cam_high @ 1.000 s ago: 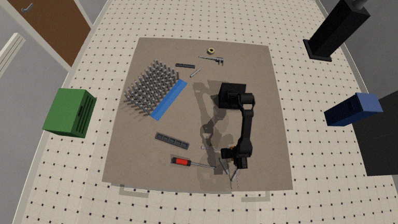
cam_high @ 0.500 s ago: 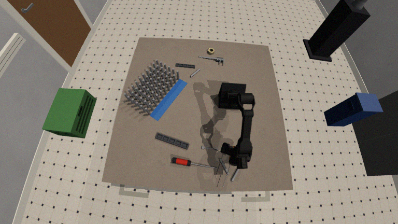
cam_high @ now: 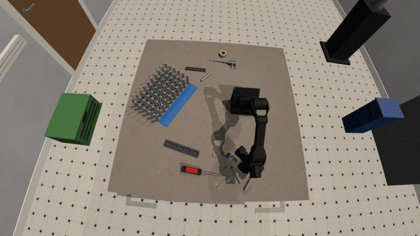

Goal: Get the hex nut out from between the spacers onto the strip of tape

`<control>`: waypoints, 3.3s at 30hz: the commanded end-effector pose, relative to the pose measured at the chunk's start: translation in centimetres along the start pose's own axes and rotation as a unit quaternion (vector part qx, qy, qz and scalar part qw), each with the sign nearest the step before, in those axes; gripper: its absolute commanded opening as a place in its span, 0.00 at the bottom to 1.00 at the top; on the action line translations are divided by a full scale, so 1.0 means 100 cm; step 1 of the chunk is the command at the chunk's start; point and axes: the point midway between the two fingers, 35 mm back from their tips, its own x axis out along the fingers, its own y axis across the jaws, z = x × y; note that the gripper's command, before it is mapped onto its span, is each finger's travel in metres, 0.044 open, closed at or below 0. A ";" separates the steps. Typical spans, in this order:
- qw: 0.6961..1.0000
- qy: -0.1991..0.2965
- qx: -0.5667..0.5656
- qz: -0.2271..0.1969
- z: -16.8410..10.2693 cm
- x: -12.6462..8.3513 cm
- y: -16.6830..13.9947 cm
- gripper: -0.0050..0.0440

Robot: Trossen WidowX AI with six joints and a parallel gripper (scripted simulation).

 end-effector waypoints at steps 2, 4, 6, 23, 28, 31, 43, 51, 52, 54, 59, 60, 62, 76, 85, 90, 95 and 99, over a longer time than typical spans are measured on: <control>0.997 -0.007 0.076 0.009 0.003 -0.006 0.003 0.00; 0.994 -0.006 0.110 0.009 0.003 -0.005 0.003 0.00; 0.989 -0.006 0.145 0.010 0.003 -0.005 0.003 0.00; 0.919 -0.003 0.395 0.011 0.003 -0.005 0.003 0.00; 0.881 -0.002 0.473 0.011 0.003 -0.005 0.003 0.00; 0.872 -0.002 0.489 0.011 0.003 -0.005 0.003 0.00; 0.752 0.001 0.659 0.012 0.003 -0.004 0.003 0.00; 0.702 0.002 0.712 0.012 0.003 -0.004 0.003 0.00; 0.701 0.002 0.713 0.012 0.003 -0.004 0.003 0.00; 0.701 0.002 0.713 0.010 0.003 -0.003 0.003 0.00; 0.704 0.002 0.710 0.006 0.002 0.005 0.002 0.00; 0.704 0.002 0.710 0.006 0.002 0.007 0.002 0.00; 0.704 0.002 0.710 0.006 0.002 0.010 0.002 0.00; 0.704 0.003 0.710 0.014 0.005 0.026 0.005 0.00; 0.704 0.002 0.710 0.014 0.005 0.038 0.005 0.00; 0.704 0.002 0.710 0.016 0.005 0.046 0.005 0.00; 0.704 0.002 0.710 0.015 0.004 0.054 0.003 0.00; 0.704 0.002 0.710 0.011 0.003 0.057 0.002 0.00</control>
